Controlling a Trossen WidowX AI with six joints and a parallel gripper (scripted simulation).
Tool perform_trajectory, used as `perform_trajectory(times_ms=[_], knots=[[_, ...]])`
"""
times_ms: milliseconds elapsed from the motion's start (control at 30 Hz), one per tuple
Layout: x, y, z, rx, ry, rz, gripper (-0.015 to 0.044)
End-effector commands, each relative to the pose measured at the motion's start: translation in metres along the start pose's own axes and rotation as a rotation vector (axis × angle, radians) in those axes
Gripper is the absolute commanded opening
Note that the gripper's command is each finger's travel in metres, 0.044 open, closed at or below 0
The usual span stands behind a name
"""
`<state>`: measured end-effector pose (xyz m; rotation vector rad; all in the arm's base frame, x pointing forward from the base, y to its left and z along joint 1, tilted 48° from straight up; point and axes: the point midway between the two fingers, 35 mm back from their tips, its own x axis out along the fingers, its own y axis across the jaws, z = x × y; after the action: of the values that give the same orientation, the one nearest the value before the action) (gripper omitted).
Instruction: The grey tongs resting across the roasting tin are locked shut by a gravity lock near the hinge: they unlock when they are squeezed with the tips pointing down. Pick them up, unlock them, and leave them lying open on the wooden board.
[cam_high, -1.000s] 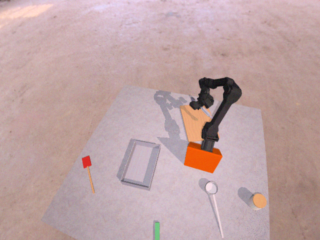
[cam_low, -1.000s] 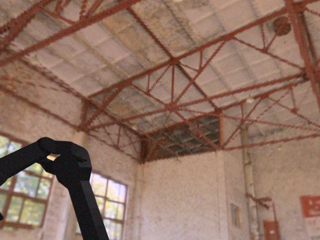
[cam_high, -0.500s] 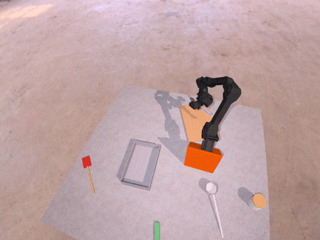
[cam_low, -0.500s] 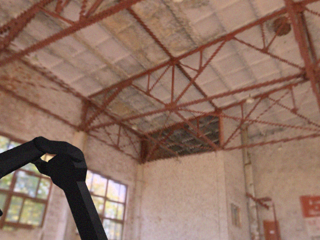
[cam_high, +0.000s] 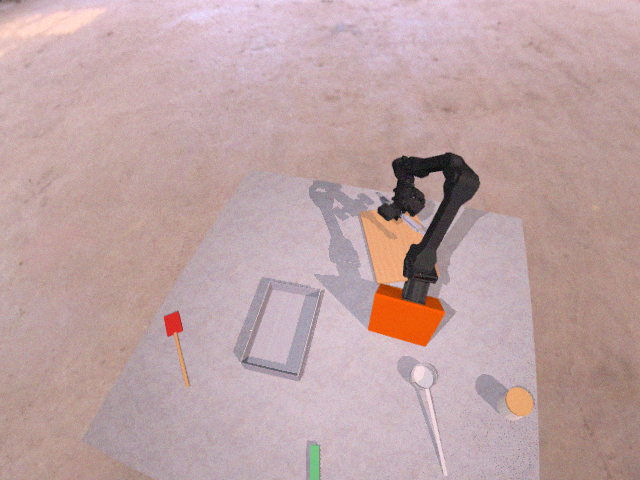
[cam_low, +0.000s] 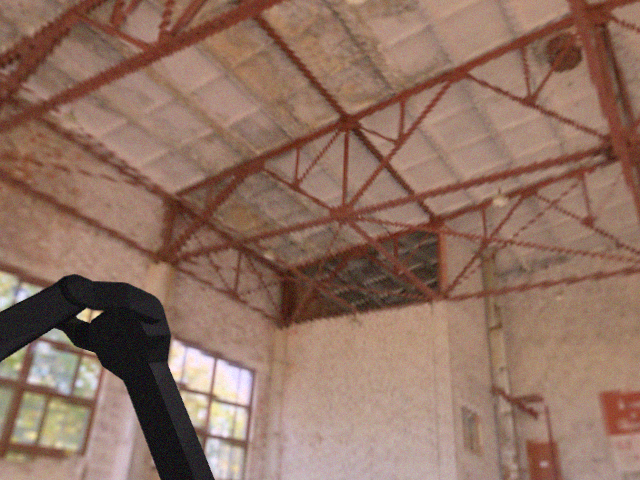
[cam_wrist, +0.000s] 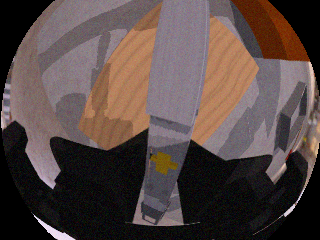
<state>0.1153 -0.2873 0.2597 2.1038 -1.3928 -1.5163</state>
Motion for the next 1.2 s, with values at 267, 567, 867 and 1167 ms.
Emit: perform_trajectory(times_ms=[267,567,867,1167], knots=[[0.024,-0.004,0.0,-0.011,-0.008,-0.011,-0.015],[0.039,-0.004,0.001,-0.012,-0.008,-0.011,-0.015],[0.053,-0.004,0.002,-0.012,-0.008,-0.01,-0.015],[0.067,-0.004,0.004,-0.013,-0.008,-0.009,-0.015]])
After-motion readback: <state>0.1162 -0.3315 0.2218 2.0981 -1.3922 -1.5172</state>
